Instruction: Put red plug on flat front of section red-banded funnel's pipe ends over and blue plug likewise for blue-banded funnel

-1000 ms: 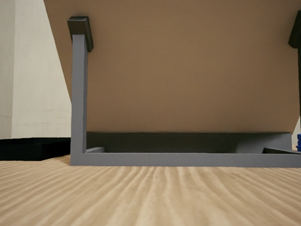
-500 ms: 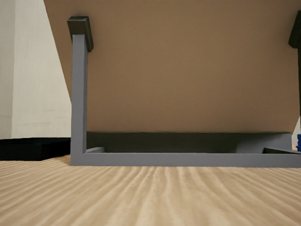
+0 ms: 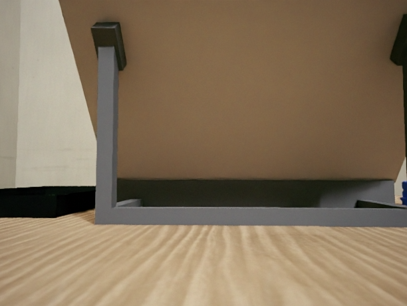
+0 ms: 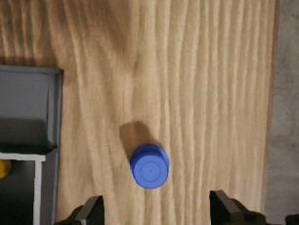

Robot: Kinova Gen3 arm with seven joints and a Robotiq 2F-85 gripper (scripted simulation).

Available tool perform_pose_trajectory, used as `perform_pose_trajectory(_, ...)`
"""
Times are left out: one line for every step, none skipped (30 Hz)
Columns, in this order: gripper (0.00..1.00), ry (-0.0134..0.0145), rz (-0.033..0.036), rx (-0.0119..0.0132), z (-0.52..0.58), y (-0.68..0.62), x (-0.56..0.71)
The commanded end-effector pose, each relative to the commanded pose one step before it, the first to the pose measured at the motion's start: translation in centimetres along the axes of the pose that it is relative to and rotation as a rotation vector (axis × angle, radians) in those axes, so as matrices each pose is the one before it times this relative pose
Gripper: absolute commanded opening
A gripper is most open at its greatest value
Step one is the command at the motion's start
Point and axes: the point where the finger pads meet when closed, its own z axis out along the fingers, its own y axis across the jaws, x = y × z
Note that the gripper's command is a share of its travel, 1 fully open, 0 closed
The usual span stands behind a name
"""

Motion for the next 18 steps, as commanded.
perform_pose_trajectory(0.7,0.01311,-0.27883,0.00213,-0.095,0.054,-0.042)
perform_pose_trajectory(0.7,0.00135,-0.04381,0.00042,0.0,0.0,0.0)
perform_pose_trajectory(0.7,0.00259,-0.04366,0.00056,0.0,0.0,0.0)
perform_pose_trajectory(0.7,0.00167,-0.01945,0.00029,0.0,0.0,0.0)
perform_pose_trajectory(0.7,0.0,0.0,0.0,0.0,0.0,0.0)
perform_pose_trajectory(0.7,0.0,0.0,0.0,0.0,0.0,0.0)
perform_pose_trajectory(0.7,0.0,0.0,0.0,0.0,0.0,0.0)
perform_pose_trajectory(0.7,0.0,0.0,0.0,0.0,0.0,0.0)
perform_pose_trajectory(0.7,0.0,0.0,0.0,0.0,0.0,0.0)
perform_pose_trajectory(0.7,0.0,0.0,0.0,0.0,0.0,0.0)
perform_pose_trajectory(0.7,0.0,0.0,0.0,0.0,0.0,0.0)
perform_pose_trajectory(0.7,0.0,0.0,0.0,0.0,0.0,0.0)
perform_pose_trajectory(0.7,-0.00271,-0.27441,0.00133,0.037,0.002,0.02)
perform_pose_trajectory(0.7,0.00049,-0.00518,0.0,0.0,0.0,0.0)
perform_pose_trajectory(0.7,-0.00048,-0.01459,0.00028,0.0,0.0,0.0)
perform_pose_trajectory(0.7,-0.00075,-0.02656,0.00053,0.0,0.0,0.0)
perform_pose_trajectory(0.7,-0.0005,-0.03851,0.00061,0.0,0.0,0.0)
perform_pose_trajectory(0.7,0.00031,-0.04419,0.00037,0.0,0.0,0.0)
